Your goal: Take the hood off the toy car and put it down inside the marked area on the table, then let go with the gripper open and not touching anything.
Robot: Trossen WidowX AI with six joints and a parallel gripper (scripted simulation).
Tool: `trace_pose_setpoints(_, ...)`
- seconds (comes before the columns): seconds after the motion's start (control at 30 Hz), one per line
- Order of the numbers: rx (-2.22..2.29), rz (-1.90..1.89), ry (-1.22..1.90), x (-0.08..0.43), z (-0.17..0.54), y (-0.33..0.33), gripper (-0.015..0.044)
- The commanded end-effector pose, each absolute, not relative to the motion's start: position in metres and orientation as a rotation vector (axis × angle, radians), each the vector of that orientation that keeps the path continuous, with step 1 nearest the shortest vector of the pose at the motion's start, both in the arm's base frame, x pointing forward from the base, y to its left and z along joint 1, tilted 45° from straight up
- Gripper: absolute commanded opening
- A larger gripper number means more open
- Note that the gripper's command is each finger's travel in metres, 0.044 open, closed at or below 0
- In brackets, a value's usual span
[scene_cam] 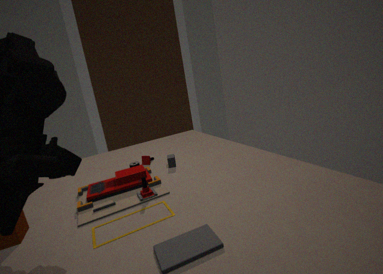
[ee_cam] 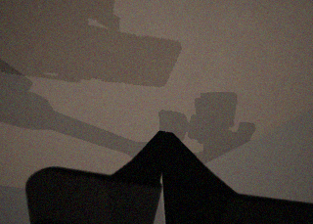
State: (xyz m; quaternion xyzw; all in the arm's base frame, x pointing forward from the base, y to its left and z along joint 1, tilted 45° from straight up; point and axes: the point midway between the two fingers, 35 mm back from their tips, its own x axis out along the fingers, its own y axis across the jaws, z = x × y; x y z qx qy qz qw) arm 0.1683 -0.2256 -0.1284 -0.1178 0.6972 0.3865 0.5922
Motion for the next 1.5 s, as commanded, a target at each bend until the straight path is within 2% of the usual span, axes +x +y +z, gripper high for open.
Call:
trace_pose_setpoints(0.0, -0.272, 0.894, 1.621, 0.17, -0.127, -0.225, 0.0026)
trace_pose_setpoints(0.23, -0.163, 0.749, 1.573, 0.238, -0.087, -0.186, 0.021)
trace_pose_setpoints(0.53, 0.042, 0.634, 1.495, 0.313, -0.024, -0.103, 0.044)
trace_pose_setpoints(0.77, 0.236, 0.613, 1.474, 0.341, 0.033, -0.024, 0.044)
trace_pose_setpoints(1.07, 0.535, 0.663, 1.5, 0.338, 0.103, 0.074, 0.044)
trace_pose_setpoints(1.47, 0.555, 0.667, 1.505, 0.334, 0.106, 0.079, 0.044)
